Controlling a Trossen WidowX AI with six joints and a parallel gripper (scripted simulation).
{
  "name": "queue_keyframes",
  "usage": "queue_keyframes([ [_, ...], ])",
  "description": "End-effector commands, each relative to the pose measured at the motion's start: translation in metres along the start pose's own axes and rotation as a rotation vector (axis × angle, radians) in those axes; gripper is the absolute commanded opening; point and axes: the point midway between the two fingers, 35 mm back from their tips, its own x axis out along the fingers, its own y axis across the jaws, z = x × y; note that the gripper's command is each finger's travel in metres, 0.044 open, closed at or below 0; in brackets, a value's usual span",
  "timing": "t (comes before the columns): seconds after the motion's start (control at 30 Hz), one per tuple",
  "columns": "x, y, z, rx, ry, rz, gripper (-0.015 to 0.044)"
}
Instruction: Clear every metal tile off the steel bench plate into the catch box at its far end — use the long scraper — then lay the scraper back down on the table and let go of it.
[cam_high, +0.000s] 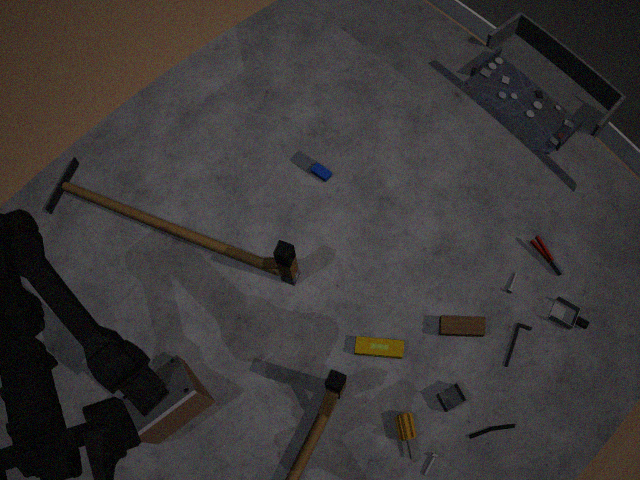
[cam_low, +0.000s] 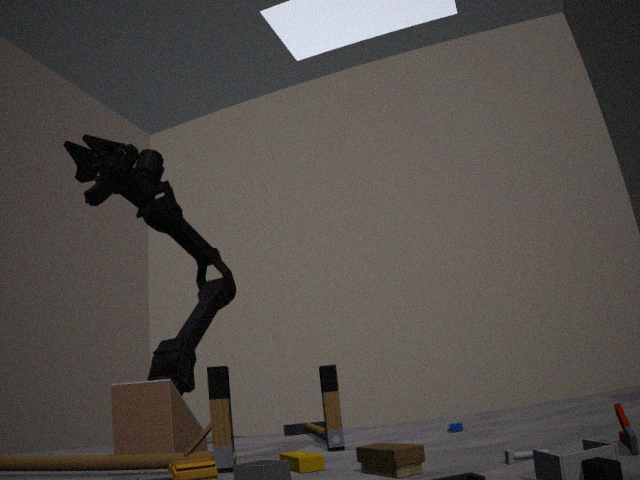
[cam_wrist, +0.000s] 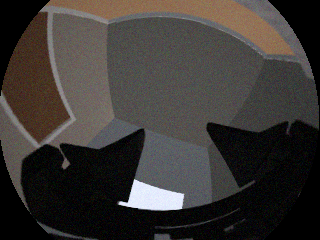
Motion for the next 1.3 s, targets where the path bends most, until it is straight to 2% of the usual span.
queue_keyframes([
  [0.0,0.000,0.000,0.000,0.000,0.000,0.000,0.0426],
  [0.03,0.001,0.000,-0.001,0.000,0.000,0.000,0.0440],
  [1.27,0.028,0.022,-0.073,0.000,-0.001,0.000,0.0440],
])
